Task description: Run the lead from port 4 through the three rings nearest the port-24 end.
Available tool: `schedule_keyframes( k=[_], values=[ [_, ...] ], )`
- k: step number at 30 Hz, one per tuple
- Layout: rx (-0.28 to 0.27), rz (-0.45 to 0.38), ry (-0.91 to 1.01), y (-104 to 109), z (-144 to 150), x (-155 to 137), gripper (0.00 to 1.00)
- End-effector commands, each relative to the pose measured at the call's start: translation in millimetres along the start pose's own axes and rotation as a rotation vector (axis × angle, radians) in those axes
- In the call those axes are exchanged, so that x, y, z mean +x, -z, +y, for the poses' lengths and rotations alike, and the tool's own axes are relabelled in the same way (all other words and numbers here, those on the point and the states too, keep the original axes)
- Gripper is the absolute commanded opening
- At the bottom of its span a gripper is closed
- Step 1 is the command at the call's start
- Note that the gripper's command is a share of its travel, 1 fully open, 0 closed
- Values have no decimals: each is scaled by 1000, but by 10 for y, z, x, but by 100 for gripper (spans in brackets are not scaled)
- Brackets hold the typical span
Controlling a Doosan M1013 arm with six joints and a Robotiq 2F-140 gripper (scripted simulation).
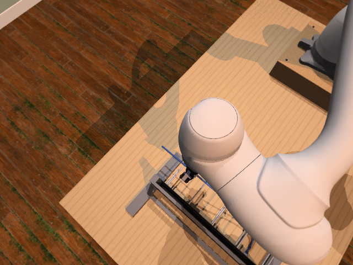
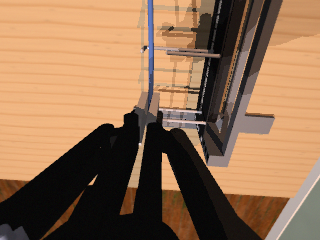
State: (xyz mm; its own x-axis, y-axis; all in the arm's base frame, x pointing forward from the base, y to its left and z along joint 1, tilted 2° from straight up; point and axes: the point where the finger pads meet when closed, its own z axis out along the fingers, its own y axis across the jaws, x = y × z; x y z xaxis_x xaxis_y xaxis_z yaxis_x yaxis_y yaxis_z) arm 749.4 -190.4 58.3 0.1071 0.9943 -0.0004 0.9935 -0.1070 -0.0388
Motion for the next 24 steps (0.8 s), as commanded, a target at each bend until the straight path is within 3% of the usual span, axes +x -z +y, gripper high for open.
schedule_keyframes(
  k=[1, 24],
  values=[
    [0, 0, 0, -35, 0, -1, 0],
    [0, 0, 0, -451, 1, -1, 0]
  ],
)
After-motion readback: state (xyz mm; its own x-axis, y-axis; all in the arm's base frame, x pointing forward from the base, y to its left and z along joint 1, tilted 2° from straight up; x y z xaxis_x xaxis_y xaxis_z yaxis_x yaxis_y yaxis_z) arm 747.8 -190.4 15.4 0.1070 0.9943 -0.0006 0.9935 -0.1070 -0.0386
